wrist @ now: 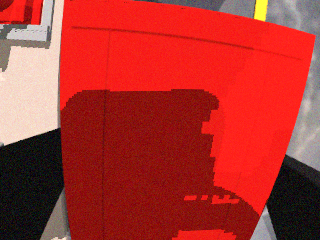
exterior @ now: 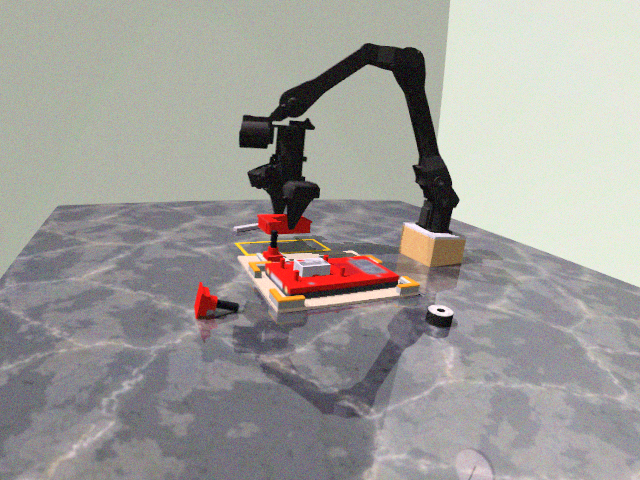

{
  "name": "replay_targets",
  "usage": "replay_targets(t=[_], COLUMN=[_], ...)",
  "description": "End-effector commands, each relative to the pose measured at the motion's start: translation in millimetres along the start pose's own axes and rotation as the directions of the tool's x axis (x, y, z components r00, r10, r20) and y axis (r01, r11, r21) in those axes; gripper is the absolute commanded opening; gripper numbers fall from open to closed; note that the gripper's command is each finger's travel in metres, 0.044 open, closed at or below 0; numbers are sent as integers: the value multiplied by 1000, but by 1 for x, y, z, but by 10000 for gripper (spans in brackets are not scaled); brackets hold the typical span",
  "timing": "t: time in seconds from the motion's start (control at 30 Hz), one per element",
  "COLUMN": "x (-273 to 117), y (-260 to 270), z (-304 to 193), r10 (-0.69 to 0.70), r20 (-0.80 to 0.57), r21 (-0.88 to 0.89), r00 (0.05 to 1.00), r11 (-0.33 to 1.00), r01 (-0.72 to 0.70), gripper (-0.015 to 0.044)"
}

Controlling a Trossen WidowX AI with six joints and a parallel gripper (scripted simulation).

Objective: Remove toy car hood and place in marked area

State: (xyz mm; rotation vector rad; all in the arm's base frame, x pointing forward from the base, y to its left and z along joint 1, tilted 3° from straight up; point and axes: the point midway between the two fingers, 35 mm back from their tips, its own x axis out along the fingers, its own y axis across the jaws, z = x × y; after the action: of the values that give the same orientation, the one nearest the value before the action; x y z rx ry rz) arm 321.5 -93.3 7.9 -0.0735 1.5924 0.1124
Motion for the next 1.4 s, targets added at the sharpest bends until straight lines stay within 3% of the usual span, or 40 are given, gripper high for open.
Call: replay_targets(t=[0.0, 1.37], x=[2, 24], y=[-1, 0], z=[0, -1], r10=[-6, -5], r20=[1, 0], r21=[-3, -3], r00=[1000, 1000], r11=[1000, 1000], r01=[6, 5], gripper=[0, 0])
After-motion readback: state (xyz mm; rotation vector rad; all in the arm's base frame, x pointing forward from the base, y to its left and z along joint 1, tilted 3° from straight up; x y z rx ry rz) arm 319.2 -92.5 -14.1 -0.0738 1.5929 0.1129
